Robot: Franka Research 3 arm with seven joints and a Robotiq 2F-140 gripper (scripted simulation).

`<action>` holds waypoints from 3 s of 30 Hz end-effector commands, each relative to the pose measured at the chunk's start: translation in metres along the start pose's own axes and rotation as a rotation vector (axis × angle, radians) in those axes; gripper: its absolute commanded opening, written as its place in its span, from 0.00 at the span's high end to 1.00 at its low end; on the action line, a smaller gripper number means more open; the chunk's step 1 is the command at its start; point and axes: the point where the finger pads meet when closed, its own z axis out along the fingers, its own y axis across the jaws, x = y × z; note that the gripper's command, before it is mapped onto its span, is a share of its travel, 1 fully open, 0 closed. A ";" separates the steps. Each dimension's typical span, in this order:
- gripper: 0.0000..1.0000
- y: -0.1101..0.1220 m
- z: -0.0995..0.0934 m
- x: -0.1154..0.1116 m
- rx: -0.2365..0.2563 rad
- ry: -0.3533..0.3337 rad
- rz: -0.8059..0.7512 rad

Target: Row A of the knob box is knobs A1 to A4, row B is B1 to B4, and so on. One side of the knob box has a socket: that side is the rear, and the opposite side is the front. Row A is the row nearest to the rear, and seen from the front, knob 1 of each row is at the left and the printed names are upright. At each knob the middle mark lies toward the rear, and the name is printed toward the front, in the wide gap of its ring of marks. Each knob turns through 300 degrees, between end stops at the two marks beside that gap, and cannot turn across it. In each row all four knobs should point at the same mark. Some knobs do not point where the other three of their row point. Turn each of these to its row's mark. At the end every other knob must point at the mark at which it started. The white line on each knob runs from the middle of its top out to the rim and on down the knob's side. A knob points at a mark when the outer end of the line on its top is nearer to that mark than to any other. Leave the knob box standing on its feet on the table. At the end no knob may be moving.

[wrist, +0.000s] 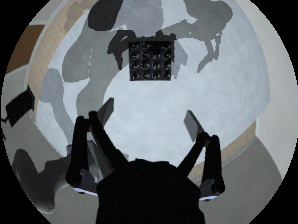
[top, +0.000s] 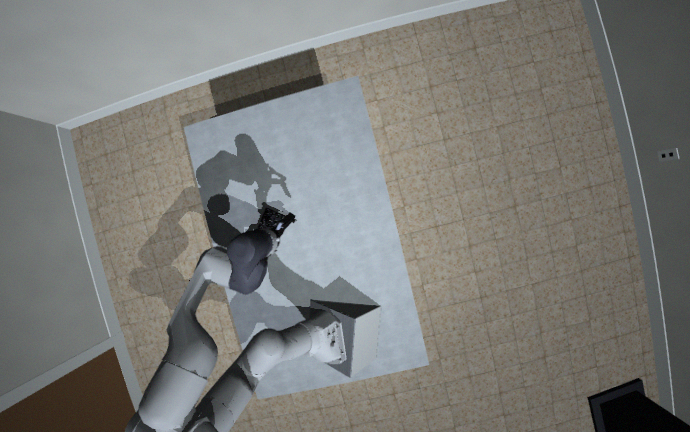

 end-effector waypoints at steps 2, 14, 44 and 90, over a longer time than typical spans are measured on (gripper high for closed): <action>0.00 0.001 0.000 -0.001 -0.002 0.000 -0.004; 0.00 0.001 0.000 -0.001 -0.002 0.000 -0.004; 0.00 0.001 0.000 -0.001 -0.002 0.000 -0.004; 0.00 -0.025 0.005 0.024 0.001 0.005 0.605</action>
